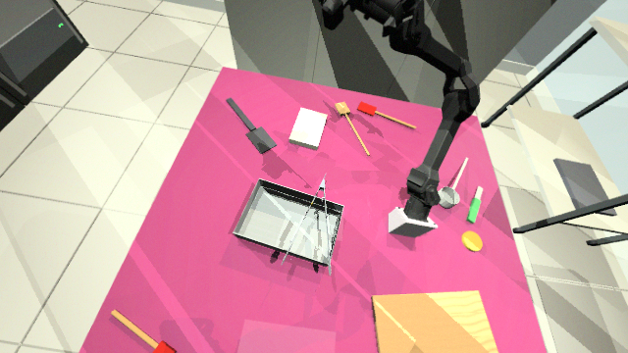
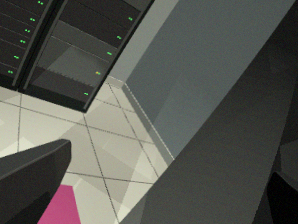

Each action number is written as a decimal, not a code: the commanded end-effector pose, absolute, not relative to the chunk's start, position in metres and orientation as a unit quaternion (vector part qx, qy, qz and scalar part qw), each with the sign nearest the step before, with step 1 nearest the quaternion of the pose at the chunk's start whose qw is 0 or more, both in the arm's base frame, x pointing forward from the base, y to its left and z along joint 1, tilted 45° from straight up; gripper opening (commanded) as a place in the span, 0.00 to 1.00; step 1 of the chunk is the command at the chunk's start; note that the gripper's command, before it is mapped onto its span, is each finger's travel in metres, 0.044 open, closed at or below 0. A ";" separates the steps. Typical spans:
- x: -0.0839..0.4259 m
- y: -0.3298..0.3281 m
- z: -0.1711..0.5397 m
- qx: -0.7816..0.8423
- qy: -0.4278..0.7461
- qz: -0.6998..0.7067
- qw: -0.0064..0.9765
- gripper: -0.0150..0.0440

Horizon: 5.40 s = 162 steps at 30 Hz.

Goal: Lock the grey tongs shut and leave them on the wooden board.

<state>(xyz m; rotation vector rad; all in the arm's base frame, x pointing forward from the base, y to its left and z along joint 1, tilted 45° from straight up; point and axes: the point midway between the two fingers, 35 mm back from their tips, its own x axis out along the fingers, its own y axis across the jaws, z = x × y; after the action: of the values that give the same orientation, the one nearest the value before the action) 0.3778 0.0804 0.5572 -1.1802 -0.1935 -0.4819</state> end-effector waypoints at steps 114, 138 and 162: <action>0.314 0.059 -0.024 0.278 0.276 -0.611 0.688 1.00; 0.315 0.037 -0.043 0.281 0.273 -0.612 0.687 0.87; 0.315 0.037 -0.043 0.281 0.273 -0.612 0.687 0.60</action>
<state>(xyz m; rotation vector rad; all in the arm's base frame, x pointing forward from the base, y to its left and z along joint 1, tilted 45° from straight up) 0.3140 0.0368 -0.0430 0.6228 0.6125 -1.3708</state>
